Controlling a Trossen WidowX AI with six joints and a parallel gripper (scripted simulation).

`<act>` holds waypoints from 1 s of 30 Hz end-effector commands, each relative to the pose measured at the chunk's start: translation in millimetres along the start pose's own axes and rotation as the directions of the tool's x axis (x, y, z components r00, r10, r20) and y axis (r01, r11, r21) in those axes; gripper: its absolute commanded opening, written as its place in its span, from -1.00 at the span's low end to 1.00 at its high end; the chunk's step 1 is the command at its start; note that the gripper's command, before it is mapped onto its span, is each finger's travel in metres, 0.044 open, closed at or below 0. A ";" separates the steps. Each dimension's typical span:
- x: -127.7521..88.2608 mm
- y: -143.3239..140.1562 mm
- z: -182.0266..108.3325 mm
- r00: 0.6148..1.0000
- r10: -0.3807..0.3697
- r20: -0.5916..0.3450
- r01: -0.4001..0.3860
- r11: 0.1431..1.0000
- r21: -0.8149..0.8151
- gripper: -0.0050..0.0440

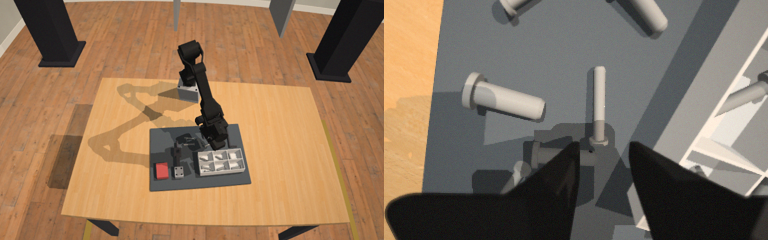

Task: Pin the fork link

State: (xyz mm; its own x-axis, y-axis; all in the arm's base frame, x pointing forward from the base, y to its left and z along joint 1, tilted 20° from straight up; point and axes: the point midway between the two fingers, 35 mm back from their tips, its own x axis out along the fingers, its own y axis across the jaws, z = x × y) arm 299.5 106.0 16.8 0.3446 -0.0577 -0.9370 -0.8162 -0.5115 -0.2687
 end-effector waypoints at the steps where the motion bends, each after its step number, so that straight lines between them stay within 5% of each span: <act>1: -1.5 -2.4 -0.8 1.000 -0.009 0.001 0.009 1.000 -0.002 -0.27; 30: 7.5 -0.2 -0.6 1.000 -0.002 0.002 0.002 1.000 -0.003 -0.27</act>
State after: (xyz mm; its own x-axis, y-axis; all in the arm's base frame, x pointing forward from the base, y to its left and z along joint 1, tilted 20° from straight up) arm 301.2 105.4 12.5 0.3450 -0.0576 -0.9368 -0.8162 -0.5112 -0.2691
